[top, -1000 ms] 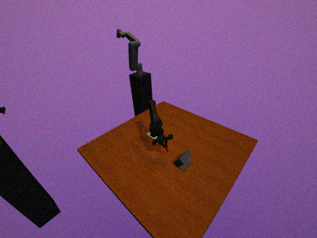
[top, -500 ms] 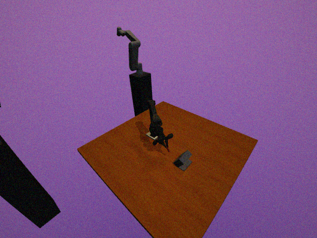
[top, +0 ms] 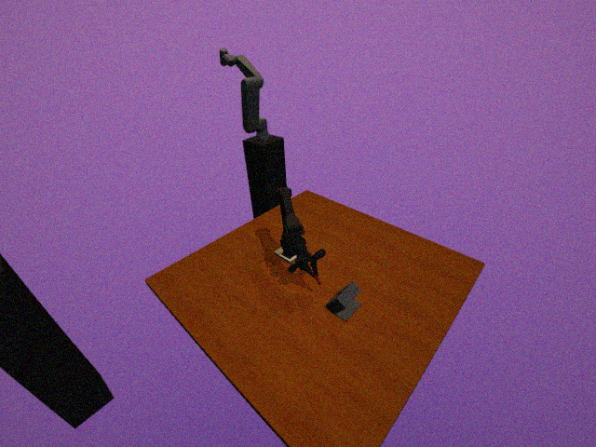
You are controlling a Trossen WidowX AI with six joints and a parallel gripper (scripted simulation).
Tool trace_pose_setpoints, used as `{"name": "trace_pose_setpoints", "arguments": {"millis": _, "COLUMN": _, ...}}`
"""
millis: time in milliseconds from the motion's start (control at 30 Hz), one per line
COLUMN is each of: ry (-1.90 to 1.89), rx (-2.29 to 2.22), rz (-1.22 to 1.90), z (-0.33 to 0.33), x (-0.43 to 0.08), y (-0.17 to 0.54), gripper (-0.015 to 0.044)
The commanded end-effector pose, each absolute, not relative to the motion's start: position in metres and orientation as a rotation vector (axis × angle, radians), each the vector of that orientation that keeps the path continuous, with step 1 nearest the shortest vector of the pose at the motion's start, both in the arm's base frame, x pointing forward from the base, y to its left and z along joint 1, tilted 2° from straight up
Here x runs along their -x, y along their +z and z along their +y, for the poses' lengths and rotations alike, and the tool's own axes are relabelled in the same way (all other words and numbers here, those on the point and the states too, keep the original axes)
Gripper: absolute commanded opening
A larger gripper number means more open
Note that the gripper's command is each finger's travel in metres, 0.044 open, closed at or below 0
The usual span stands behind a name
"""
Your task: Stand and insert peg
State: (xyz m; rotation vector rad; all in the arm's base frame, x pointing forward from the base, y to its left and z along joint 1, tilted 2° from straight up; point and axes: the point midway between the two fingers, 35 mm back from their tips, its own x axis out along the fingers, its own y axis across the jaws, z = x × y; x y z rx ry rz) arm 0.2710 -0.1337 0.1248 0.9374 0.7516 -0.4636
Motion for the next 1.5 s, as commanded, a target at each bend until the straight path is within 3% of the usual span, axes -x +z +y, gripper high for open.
{"name": "trace_pose_setpoints", "arguments": {"millis": 0, "ry": -0.449, "rx": -0.949, "rz": 0.723, "z": -0.132, "x": -0.272, "y": 0.127, "gripper": 0.0}}
{"name": "trace_pose_setpoints", "arguments": {"millis": 1467, "ry": -0.359, "rx": -1.002, "rz": 0.573, "z": -0.12, "x": -0.307, "y": 0.115, "gripper": 0.0}}
